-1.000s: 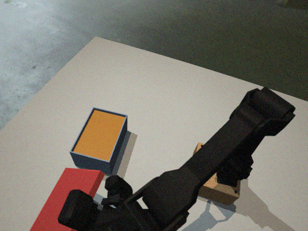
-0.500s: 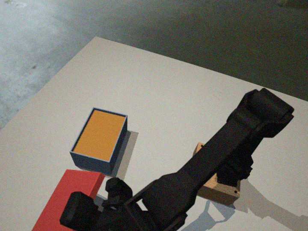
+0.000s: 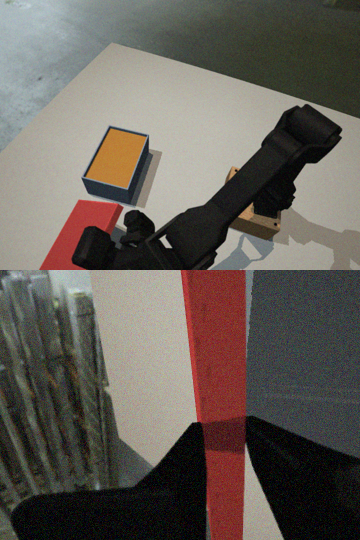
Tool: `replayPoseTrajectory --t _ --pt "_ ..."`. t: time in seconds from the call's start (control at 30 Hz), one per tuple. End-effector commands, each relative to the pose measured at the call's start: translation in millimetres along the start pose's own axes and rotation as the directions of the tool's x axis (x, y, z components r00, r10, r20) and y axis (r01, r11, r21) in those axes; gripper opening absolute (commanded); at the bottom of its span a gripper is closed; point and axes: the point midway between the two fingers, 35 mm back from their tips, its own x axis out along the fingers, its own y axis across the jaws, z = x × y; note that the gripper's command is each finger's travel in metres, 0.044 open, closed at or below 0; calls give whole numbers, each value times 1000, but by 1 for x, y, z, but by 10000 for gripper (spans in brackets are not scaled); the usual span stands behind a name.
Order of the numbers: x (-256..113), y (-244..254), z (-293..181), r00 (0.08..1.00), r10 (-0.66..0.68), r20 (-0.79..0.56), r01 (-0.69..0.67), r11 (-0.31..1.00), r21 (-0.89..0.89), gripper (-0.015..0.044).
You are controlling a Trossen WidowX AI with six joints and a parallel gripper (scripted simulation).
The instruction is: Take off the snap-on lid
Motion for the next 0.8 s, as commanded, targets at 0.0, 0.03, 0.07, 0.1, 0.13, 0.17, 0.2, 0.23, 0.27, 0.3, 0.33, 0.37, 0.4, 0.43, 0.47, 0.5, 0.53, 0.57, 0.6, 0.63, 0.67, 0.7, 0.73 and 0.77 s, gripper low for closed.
replayPoseTrajectory --t 0.0,0.03,0.07,0.1,0.13,0.17,0.2,0.23,0.27,0.3,0.33,0.37,0.4,0.43,0.47,0.5,0.53,0.57,0.6,0.63,0.67,0.7,0.73,0.77 --pt "3 -3 0 1000 1 1 -1 1000 -4 0" --pt "4 -3 0 1000 1 1 -1 1000 -4 0" --pt "4 -4 0 1000 1 1 -1 1000 -4 0" --pt "5 -5 0 1000 1 1 -1 1000 -4 0" --pt "5 -5 0 1000 1 1 -1 1000 -4 0" --pt "6 -6 0 1000 1 1 -1 1000 -4 0" --pt "6 -6 0 1000 1 1 -1 1000 -4 0" --pt "7 -7 0 1000 1 1 -1 1000 -4 0" --pt "7 -8 0 1000 1 1 -1 1000 -4 0" --pt "8 -8 0 1000 1 1 -1 1000 -4 0" --pt "8 -9 0 1000 1 1 -1 1000 -4 0" --pt "9 -10 0 1000 1 1 -1 1000 -4 0" --pt "9 -10 0 1000 1 1 -1 1000 -4 0" --pt "10 -11 0 1000 1 1 -1 1000 -4 0" --pt "10 -11 0 1000 1 1 -1 1000 -4 0" --pt "11 -12 0 1000 1 1 -1 1000 -4 0" --pt "11 -13 0 1000 1 1 -1 1000 -4 0" --pt "12 -13 0 1000 1 1 -1 1000 -4 0" --pt "12 -14 0 1000 1 1 -1 1000 -4 0" --pt "13 -14 0 1000 1 1 -1 1000 -4 0" --pt "13 -15 0 1000 1 1 -1 1000 -4 0" --pt "14 -16 0 1000 1 1 -1 1000 -4 0" --pt "14 -16 0 1000 1 1 -1 1000 -4 0" --pt "15 -17 0 1000 1 1 -1 1000 -4 0"
